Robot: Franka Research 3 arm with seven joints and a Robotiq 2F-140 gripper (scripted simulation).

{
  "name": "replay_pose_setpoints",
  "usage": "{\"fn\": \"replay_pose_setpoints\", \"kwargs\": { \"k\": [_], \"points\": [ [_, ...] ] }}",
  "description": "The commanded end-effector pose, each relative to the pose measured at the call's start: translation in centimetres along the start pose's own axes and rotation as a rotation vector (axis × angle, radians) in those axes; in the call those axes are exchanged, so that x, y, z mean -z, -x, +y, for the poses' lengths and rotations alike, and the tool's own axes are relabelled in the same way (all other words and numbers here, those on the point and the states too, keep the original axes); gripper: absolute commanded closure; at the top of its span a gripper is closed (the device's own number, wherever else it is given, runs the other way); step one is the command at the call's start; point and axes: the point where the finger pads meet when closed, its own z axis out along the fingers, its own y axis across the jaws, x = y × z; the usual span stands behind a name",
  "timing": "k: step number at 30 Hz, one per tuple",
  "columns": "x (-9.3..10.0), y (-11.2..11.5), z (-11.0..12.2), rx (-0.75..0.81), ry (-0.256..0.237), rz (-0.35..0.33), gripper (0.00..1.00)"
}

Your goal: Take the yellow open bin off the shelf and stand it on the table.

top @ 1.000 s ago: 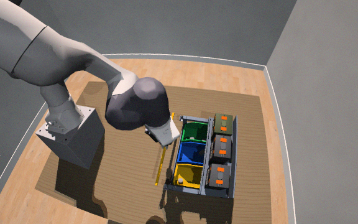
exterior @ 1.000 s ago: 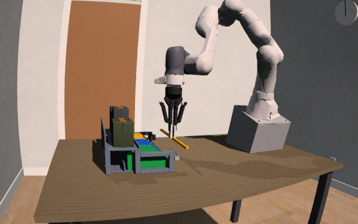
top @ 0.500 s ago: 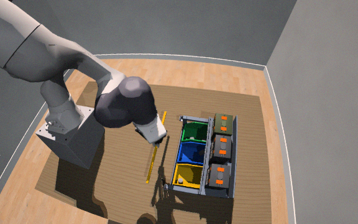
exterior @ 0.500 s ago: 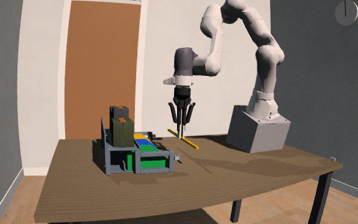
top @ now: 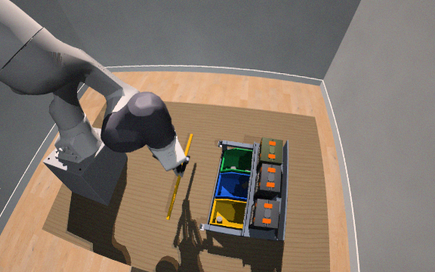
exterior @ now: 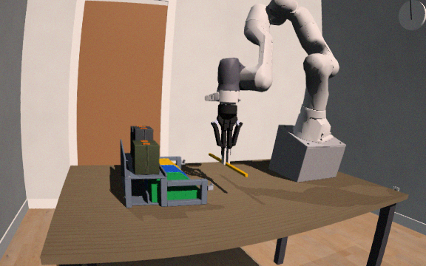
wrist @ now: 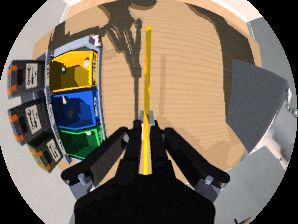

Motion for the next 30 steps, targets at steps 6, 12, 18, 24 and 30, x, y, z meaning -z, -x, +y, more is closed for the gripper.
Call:
{"fn": "replay_pose_setpoints", "kwargs": {
  "k": [6,12,18,24,30],
  "points": [
    [0.1,0.0,3.2,-0.005,-0.012,-0.001,1.00],
    [0.2,0.0,5.4,-0.008,-0.016,-0.001,1.00],
    [0.2,0.0,5.4,-0.008,-0.016,-0.001,1.00],
    [0.3,0.0,8.6,-0.007,-0.014,-0.001,1.00],
    [0.3,0.0,9.3,-0.008,-0.016,-0.001,1.00]
  ]
}}
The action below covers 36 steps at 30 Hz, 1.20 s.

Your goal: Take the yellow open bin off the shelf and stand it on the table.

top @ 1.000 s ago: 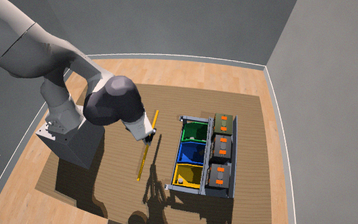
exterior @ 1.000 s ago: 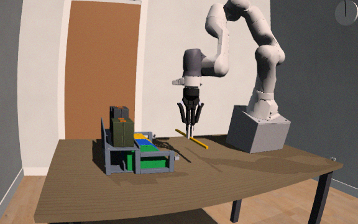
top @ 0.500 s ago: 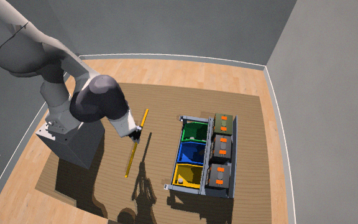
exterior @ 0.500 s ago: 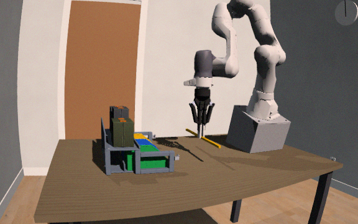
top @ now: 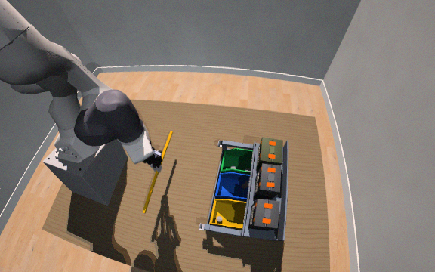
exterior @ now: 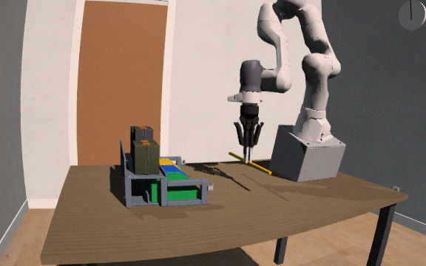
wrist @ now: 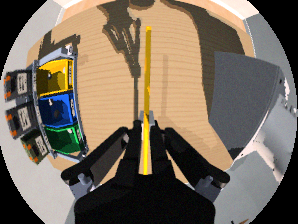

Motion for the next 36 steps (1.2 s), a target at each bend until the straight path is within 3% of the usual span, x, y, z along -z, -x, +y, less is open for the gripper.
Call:
{"fn": "replay_pose_setpoints", "kwargs": {
  "k": [1,36],
  "points": [
    [0.3,0.0,-0.5,-0.001,-0.023,-0.002,1.00],
    [0.3,0.1,-2.1,-0.001,-0.023,-0.002,1.00]
  ]
}}
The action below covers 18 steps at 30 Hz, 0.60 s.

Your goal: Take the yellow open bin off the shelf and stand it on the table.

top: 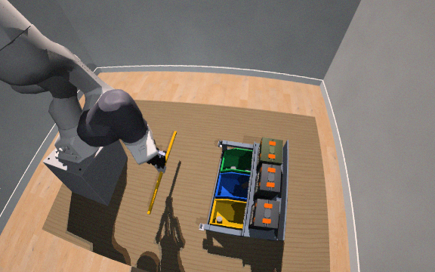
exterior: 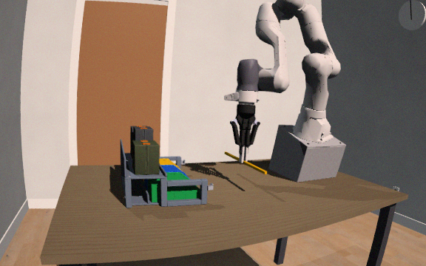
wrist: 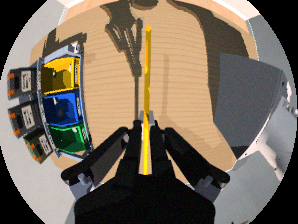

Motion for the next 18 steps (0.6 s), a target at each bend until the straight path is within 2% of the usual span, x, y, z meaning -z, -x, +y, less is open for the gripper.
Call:
{"fn": "replay_pose_setpoints", "kwargs": {
  "k": [1,18],
  "points": [
    [0.00,-0.01,-0.11,-0.005,0.000,0.000,1.00],
    [-0.03,-0.01,-0.36,-0.005,0.000,0.000,1.00]
  ]
}}
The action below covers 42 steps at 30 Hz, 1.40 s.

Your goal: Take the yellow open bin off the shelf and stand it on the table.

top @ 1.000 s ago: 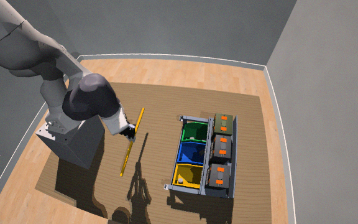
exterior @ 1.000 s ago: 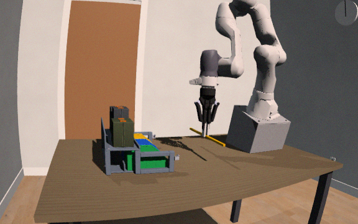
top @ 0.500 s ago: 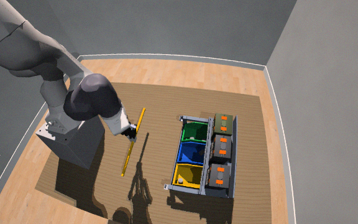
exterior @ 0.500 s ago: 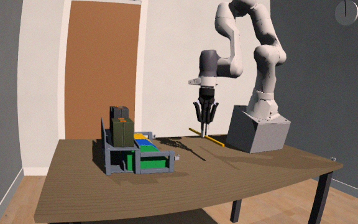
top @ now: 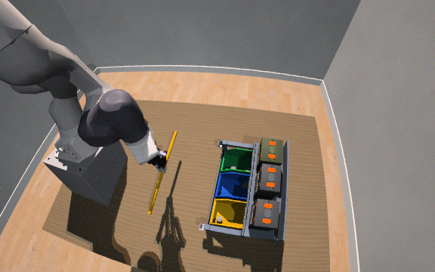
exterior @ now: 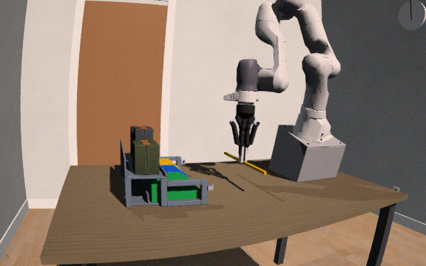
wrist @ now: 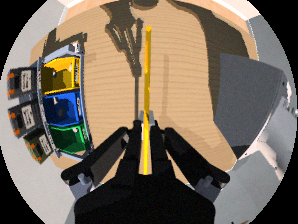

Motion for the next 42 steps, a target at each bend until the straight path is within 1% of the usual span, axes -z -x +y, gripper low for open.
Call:
{"fn": "replay_pose_setpoints", "kwargs": {
  "k": [1,4,9,21,22,26,38,39,42],
  "points": [
    [0.0,0.0,-0.1,-0.006,0.000,0.000,1.00],
    [0.0,0.0,-0.1,-0.006,0.000,0.000,1.00],
    [-2.0,0.0,-0.1,-0.006,0.000,0.000,1.00],
    [-2.0,0.0,-0.1,-0.006,0.000,0.000,1.00],
    [-2.6,0.1,0.4,0.006,0.011,0.000,1.00],
    [-4.2,0.0,0.2,-0.006,0.000,0.000,1.00],
    [-4.2,0.0,0.2,-0.006,0.000,0.000,1.00],
    [-4.7,0.0,0.7,0.008,0.013,0.000,1.00],
    [-5.9,0.0,0.4,-0.003,0.003,0.000,1.00]
  ]
}}
